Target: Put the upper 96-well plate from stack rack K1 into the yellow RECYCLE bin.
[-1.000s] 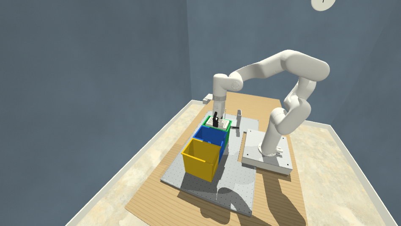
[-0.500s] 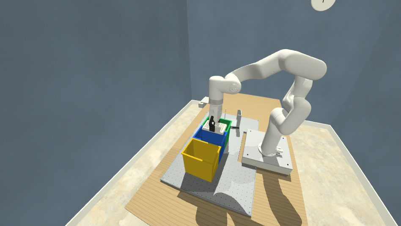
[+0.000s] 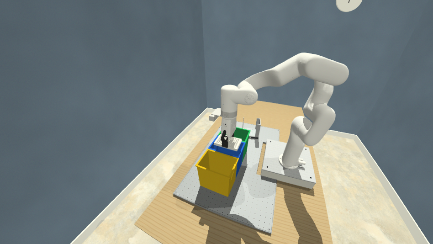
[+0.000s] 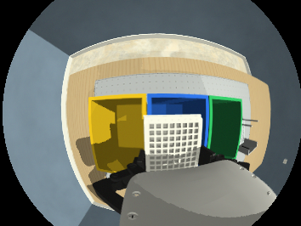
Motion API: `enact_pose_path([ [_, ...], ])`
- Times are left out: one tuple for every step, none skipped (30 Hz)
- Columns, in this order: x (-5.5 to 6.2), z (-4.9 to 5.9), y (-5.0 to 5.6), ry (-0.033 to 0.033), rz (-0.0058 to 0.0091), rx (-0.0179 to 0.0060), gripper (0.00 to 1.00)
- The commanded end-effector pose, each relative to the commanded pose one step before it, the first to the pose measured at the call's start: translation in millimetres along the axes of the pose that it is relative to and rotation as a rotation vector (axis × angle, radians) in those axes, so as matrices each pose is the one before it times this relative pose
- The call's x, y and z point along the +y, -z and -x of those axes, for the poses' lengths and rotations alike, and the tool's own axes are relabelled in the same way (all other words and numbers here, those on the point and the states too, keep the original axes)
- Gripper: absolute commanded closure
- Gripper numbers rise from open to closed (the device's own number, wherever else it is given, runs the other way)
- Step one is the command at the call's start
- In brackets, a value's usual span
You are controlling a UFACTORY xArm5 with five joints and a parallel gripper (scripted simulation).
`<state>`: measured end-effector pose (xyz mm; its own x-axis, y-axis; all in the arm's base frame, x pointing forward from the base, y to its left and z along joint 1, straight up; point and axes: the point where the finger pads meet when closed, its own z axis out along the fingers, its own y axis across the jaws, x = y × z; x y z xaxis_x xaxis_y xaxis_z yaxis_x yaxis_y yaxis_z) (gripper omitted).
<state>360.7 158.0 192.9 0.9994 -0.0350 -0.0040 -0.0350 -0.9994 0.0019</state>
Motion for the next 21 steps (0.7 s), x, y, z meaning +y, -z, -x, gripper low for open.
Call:
enact_pose_path([
  [-12.41,-2.78,0.95,-0.00059,-0.00143,0.00300,1.00],
  [-3.31,-0.38,-0.13,0.00000,0.00002,-0.00003,1.00],
  [-3.31,-0.38,-0.13,0.00000,0.00002,-0.00003,1.00],
  [-3.31,-0.38,-0.13,0.00000,0.00002,-0.00003,1.00],
  [-3.31,-0.38,-0.13,0.00000,0.00002,-0.00003,1.00],
  [-3.31,-0.38,-0.13,0.00000,0.00002,-0.00002,1.00],
  [-3.31,-0.38,-0.13,0.00000,0.00002,-0.00002,1.00],
  [-3.31,-0.38,-0.13,0.00000,0.00002,-0.00002,1.00],
  [-3.31,-0.38,-0.13,0.00000,0.00002,-0.00002,1.00],
  [-3.31,-0.38,-0.13,0.00000,0.00002,-0.00002,1.00],
  [-3.31,-0.38,-0.13,0.00000,0.00002,-0.00002,1.00],
  [-3.31,-0.38,-0.13,0.00000,0.00002,-0.00002,1.00],
  [-3.31,-0.38,-0.13,0.00000,0.00002,-0.00002,1.00],
  [0.00,0.00,0.00,0.00000,0.00000,0.00000,1.00],
  [0.00,0.00,0.00,0.00000,0.00000,0.00000,1.00],
  [-3.31,-0.38,-0.13,0.00000,0.00002,-0.00002,1.00],
  [-3.31,-0.38,-0.13,0.00000,0.00002,-0.00002,1.00],
  [-3.31,-0.38,-0.13,0.00000,0.00002,-0.00002,1.00],
  [-3.31,-0.38,-0.13,0.00000,0.00002,-0.00002,1.00],
  [-3.31,-0.38,-0.13,0.00000,0.00002,-0.00002,1.00],
  [-3.31,-0.38,-0.13,0.00000,0.00002,-0.00001,1.00],
])
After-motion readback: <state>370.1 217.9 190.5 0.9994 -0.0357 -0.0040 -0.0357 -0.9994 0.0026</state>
